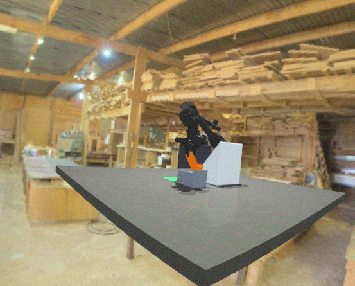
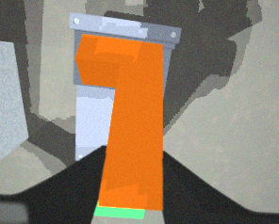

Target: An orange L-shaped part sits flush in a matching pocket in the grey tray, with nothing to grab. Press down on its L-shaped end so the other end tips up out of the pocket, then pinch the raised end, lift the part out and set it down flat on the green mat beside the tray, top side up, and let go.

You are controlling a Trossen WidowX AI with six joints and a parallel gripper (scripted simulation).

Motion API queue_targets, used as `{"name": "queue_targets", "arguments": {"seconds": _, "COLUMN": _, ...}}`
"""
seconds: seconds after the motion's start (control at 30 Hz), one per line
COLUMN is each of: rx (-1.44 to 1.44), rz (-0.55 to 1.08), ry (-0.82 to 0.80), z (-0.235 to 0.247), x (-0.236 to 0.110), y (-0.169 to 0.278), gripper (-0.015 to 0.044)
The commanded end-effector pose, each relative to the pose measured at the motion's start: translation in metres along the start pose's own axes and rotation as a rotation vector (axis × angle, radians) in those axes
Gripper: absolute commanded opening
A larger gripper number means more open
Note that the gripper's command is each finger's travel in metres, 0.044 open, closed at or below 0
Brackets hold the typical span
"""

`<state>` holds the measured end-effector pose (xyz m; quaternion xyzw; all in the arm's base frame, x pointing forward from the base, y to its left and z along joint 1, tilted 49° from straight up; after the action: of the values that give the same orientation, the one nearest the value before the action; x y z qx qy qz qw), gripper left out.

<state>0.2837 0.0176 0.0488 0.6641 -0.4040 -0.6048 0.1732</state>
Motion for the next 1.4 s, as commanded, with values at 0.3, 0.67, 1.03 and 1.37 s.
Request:
{"name": "queue_targets", "arguments": {"seconds": 0.3, "rx": 0.005, "rz": -0.003, "ry": -0.002, "z": -0.001, "x": -0.005, "y": 0.004, "gripper": 0.0000}}
{"name": "queue_targets", "arguments": {"seconds": 0.67, "rx": 0.004, "rz": -0.001, "ry": -0.002, "z": -0.006, "x": -0.003, "y": 0.047, "gripper": 0.0000}}
{"name": "queue_targets", "arguments": {"seconds": 1.03, "rx": 0.004, "rz": 0.000, "ry": -0.002, "z": -0.011, "x": -0.003, "y": 0.094, "gripper": 0.0000}}
{"name": "queue_targets", "arguments": {"seconds": 1.37, "rx": 0.004, "rz": 0.002, "ry": -0.001, "z": -0.014, "x": -0.003, "y": 0.143, "gripper": 0.0000}}
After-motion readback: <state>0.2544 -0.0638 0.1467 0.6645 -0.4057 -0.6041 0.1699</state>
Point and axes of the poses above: the point midway between the two fingers, 35 mm back from their tips, its own x axis out along the fingers, its own z axis across the jaws, y = z × x, the point moved 6 cm from there along -x, back along the fingers, and after that the axes turned 10 degrees about x, right-handed, at the moved point
